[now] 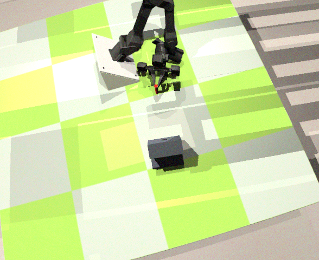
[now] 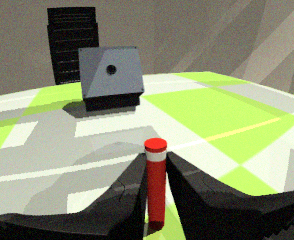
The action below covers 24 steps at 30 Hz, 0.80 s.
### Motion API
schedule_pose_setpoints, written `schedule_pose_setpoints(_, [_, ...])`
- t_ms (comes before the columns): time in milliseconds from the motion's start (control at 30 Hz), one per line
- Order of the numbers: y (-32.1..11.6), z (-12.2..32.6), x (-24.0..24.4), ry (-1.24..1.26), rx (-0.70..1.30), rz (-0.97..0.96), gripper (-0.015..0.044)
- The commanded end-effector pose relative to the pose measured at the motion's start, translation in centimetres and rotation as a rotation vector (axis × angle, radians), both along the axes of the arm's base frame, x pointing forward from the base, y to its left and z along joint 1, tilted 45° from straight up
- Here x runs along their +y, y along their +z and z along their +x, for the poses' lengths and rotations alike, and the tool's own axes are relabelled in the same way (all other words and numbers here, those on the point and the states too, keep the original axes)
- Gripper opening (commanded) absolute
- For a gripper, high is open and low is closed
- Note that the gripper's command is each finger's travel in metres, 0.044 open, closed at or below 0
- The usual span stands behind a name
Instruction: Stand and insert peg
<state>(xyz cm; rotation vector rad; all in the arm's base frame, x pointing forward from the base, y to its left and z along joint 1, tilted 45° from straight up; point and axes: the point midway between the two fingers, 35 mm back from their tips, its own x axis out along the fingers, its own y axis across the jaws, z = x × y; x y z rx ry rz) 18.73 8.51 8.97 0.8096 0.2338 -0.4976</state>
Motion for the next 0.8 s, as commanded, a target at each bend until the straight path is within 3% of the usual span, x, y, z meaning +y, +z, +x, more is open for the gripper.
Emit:
schedule_pose_setpoints(0, [-0.12, -0.11, 0.17, 0.0, 0.001, 0.001, 0.0049])
schedule_pose_setpoints(100, [-0.01, -0.04, 0.03, -0.002, -0.004, -0.003, 0.0056])
schedule_pose_setpoints(200, [0.0, -0.04, 0.03, -0.003, -0.005, -0.004, 0.013])
schedule_pose_setpoints(767, [0.0, -0.04, 0.03, -0.003, -0.005, -0.004, 0.013])
